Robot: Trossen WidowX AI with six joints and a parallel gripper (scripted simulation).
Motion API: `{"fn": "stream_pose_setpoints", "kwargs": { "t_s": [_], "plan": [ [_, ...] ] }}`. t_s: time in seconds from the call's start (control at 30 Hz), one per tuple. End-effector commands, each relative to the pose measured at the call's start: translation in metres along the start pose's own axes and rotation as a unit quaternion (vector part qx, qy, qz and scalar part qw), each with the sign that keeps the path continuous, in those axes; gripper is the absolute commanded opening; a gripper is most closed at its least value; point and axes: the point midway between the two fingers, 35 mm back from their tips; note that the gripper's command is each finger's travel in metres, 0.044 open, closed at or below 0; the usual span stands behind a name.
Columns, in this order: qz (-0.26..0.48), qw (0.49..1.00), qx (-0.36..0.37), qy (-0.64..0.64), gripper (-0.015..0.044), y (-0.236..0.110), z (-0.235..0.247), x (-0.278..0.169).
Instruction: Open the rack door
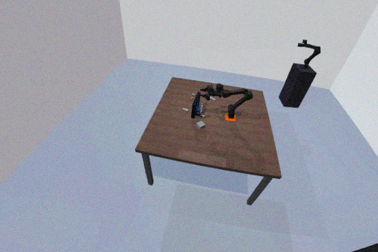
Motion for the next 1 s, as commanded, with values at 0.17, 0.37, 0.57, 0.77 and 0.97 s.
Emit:
{"fn": "stream_pose_setpoints", "kwargs": {
  "t_s": [0.17, 0.37, 0.57, 0.77, 0.97],
  "plan": [
    [0.046, 0.999, -0.008, 0.011, 0.0297, 0.011, 0.001, -0.006],
    [0.108, 0.994, -0.021, 0.024, 0.0297, 0.022, 0.003, -0.016],
    [0.168, 0.984, -0.035, 0.036, 0.0297, 0.030, 0.005, -0.025],
    [0.228, 0.971, -0.051, 0.047, 0.0297, 0.036, 0.007, -0.035],
    [0.286, 0.954, -0.068, 0.056, 0.0297, 0.038, 0.009, -0.045]
  ]
}}
Point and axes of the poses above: the point midway between the two fingers, 35 mm back from their tips, its own y axis out along the fingers, its own z axis across the jaws, x = y × z, and after that the axes turned 14 degrees about y, right-handed
